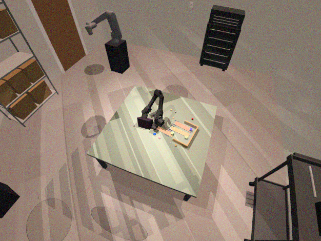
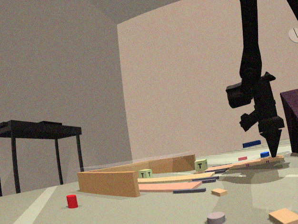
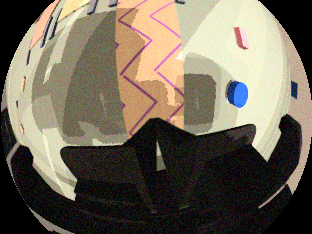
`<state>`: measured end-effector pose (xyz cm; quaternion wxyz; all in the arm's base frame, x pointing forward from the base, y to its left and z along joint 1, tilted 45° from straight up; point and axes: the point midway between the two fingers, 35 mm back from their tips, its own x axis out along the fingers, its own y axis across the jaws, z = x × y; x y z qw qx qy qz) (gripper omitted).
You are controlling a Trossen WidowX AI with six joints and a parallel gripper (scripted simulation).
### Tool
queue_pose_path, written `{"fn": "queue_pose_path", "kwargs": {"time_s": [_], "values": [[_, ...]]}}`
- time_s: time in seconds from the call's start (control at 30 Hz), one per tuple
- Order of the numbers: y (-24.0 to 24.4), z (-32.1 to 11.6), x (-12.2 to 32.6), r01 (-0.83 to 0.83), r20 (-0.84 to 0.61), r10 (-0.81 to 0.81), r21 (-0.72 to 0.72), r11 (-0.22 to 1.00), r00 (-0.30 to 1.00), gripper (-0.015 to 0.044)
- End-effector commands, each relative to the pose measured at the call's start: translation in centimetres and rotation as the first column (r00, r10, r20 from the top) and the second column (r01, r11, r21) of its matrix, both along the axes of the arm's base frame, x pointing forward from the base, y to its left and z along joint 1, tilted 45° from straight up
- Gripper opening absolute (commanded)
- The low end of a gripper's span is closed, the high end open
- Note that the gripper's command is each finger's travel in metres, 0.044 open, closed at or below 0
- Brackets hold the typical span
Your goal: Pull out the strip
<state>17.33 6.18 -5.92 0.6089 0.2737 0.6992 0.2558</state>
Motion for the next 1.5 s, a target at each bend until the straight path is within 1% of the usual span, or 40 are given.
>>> {"fn": "queue_pose_path", "kwargs": {"time_s": [0.0,0.07,0.2,0.33,0.77,1.47], "values": [[-1.7,1.5,0.7,-0.003,-0.003,0.003,-0.006,1.0,1.0,0.0],[-2.7,2.6,0.8,-0.007,-0.012,0.007,-0.004,1.0,1.0,0.0],[-2.8,2.7,0.8,-0.008,-0.013,0.007,-0.004,1.0,1.0,0.0],[-2.5,2.4,2.7,-0.037,0.018,0.037,0.001,0.999,0.999,0.0105],[-2.6,2.1,7.2,-0.039,0.022,0.039,0.001,0.999,0.999,0.044],[-2.7,1.7,14.6,-0.039,0.028,0.039,0.001,0.999,0.999,0.044]]}}
